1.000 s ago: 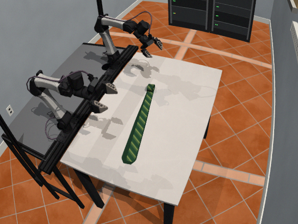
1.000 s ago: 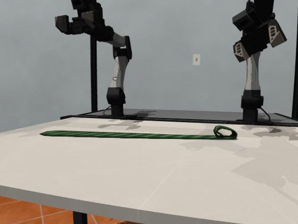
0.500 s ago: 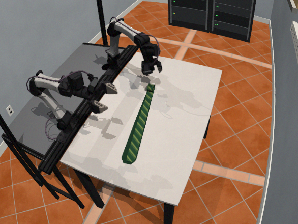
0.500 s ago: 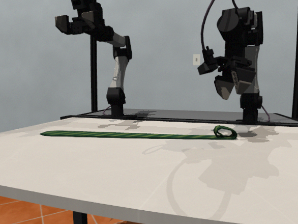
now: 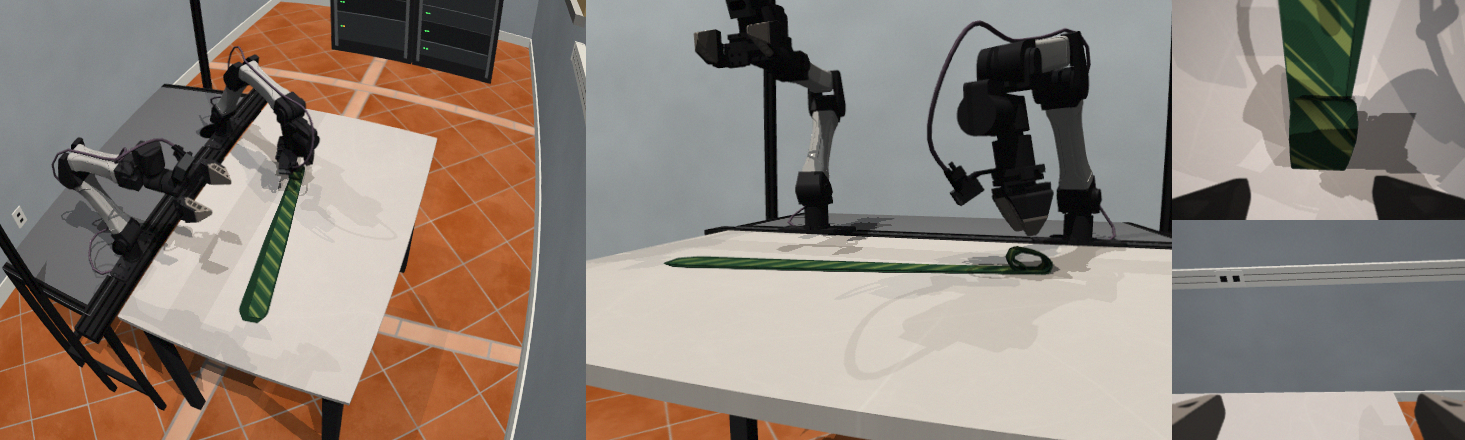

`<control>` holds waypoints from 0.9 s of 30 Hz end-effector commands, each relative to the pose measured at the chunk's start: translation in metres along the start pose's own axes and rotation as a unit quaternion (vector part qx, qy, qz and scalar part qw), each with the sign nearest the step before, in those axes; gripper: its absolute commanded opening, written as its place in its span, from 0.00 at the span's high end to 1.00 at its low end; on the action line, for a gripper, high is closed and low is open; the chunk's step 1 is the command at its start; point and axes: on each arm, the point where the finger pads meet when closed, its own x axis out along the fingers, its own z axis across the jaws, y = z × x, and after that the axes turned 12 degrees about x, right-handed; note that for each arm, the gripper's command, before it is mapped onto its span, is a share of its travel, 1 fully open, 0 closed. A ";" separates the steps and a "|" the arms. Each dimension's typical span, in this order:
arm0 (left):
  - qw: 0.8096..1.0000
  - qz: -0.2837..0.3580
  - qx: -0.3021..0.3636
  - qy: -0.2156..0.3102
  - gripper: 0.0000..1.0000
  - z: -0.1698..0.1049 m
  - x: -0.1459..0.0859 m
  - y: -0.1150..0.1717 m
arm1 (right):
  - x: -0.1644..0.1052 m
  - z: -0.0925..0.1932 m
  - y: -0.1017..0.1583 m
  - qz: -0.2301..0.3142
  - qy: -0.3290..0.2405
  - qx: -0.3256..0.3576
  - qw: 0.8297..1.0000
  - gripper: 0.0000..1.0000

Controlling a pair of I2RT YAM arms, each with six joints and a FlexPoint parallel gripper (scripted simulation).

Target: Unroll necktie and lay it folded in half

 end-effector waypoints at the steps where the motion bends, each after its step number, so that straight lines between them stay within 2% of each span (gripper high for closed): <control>1: 1.000 0.022 0.013 0.017 0.34 -0.005 -0.002 0.006 | 0.000 0.000 0.000 0.000 0.000 0.000 1.000 0.00; 7: 1.000 0.022 0.013 0.017 0.34 -0.005 0.005 0.004 | 0.000 0.000 0.000 0.000 0.000 0.000 1.000 0.00; 21: 1.000 0.022 0.013 0.017 0.34 -0.005 0.047 -0.003 | 0.000 0.000 0.000 0.000 0.000 0.000 1.000 0.00; 27: 1.000 0.022 0.013 0.017 0.34 -0.005 0.051 -0.004 | 0.000 0.000 0.000 0.000 0.000 0.000 1.000 0.00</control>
